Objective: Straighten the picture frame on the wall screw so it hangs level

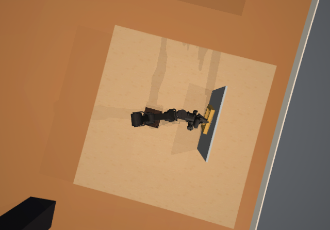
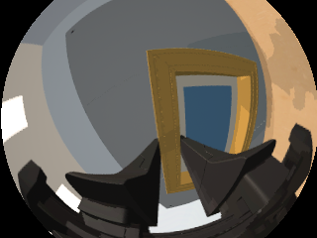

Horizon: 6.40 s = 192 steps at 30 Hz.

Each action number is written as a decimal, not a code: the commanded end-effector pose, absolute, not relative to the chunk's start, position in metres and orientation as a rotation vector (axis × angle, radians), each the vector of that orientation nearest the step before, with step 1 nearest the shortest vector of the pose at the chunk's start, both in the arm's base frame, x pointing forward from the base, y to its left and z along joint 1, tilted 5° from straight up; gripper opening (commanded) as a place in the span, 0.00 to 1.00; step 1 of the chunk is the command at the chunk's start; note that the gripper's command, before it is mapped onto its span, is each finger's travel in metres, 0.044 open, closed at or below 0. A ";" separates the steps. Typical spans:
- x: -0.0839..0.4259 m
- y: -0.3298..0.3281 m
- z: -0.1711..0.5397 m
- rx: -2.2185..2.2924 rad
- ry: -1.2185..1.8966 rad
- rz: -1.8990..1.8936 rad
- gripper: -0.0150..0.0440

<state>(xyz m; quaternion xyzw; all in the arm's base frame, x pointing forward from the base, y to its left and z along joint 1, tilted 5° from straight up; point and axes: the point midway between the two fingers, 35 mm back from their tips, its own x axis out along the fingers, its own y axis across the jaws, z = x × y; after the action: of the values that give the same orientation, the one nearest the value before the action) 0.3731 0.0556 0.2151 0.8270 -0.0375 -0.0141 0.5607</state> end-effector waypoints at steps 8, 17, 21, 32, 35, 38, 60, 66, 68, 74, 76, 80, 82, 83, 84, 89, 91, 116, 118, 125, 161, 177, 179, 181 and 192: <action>0.373 0.056 0.215 1.914 -0.088 -0.035 0.25; 0.373 0.056 0.215 1.836 -0.086 -0.038 0.25; 0.373 0.056 0.215 1.825 -0.085 -0.039 0.25; 0.373 0.056 0.215 1.782 -0.084 -0.041 0.25; 0.373 0.056 0.215 1.742 -0.082 -0.042 0.25; 0.373 0.056 0.216 1.726 -0.082 -0.043 0.25; 0.373 0.056 0.216 1.658 -0.080 -0.043 0.43; 0.373 0.056 0.216 1.658 -0.080 -0.043 0.69; 0.373 0.056 0.216 1.658 -0.080 -0.043 0.69; 0.340 0.063 0.220 1.783 -0.084 -0.042 0.69; 0.321 0.066 0.220 1.856 -0.087 -0.041 0.69; 0.285 0.066 0.214 2.002 -0.092 -0.038 0.69; 0.275 0.065 0.211 2.048 -0.094 -0.037 0.69; 0.274 0.065 0.210 2.054 -0.094 -0.037 0.69; 0.274 0.065 0.210 2.054 -0.094 -0.037 0.69; 0.263 0.073 0.222 2.034 -0.090 -0.036 0.69; 0.247 0.076 0.228 2.056 -0.090 -0.037 0.69; 0.178 0.053 0.241 2.155 -0.092 -0.043 0.69; 0.178 0.053 0.241 2.155 -0.092 -0.043 0.69; 0.178 0.053 0.241 2.155 -0.092 -0.043 0.69; 0.178 0.053 0.241 2.155 -0.092 -0.043 0.69; 0.178 0.053 0.241 2.155 -0.092 -0.043 0.69; 0.178 0.053 0.241 2.155 -0.092 -0.043 0.69; 0.178 0.053 0.241 2.155 -0.092 -0.043 0.69; 0.178 0.053 0.241 2.155 -0.092 -0.043 0.69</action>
<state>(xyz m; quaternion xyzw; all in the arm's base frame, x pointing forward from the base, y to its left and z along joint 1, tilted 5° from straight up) 0.1782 0.0535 0.2413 0.8791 -0.0366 -0.0171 0.4749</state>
